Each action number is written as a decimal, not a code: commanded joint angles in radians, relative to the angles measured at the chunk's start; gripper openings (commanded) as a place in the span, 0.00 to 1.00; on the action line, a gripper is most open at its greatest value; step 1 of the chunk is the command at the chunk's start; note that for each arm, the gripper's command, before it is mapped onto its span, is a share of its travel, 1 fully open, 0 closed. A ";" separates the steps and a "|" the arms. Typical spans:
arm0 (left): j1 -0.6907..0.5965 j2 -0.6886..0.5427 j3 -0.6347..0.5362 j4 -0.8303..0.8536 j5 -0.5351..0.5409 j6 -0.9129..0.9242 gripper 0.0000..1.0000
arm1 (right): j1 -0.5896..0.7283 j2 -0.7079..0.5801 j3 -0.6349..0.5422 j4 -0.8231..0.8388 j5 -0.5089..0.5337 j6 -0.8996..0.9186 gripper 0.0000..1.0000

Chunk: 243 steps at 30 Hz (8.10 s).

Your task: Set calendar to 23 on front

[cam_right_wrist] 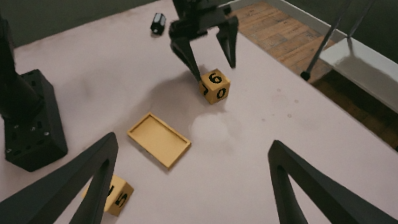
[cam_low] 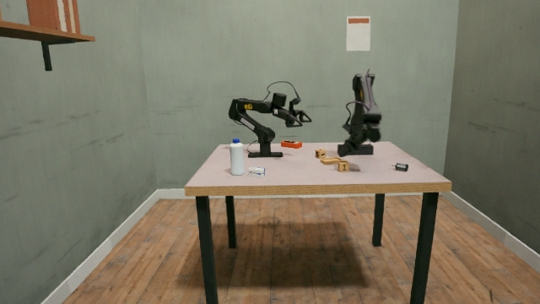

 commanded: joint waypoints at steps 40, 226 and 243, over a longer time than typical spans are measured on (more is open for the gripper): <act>0.133 0.116 -0.072 0.104 0.112 -0.002 0.69 | 0.027 0.024 -0.057 0.135 0.042 0.013 1.00; -0.079 0.260 0.332 -0.273 -0.287 -2.837 0.40 | 0.027 0.024 -0.057 0.135 0.042 0.013 1.00; -0.078 0.269 0.305 -0.245 -0.287 -2.835 0.40 | 0.027 0.024 -0.057 0.135 0.042 0.013 1.00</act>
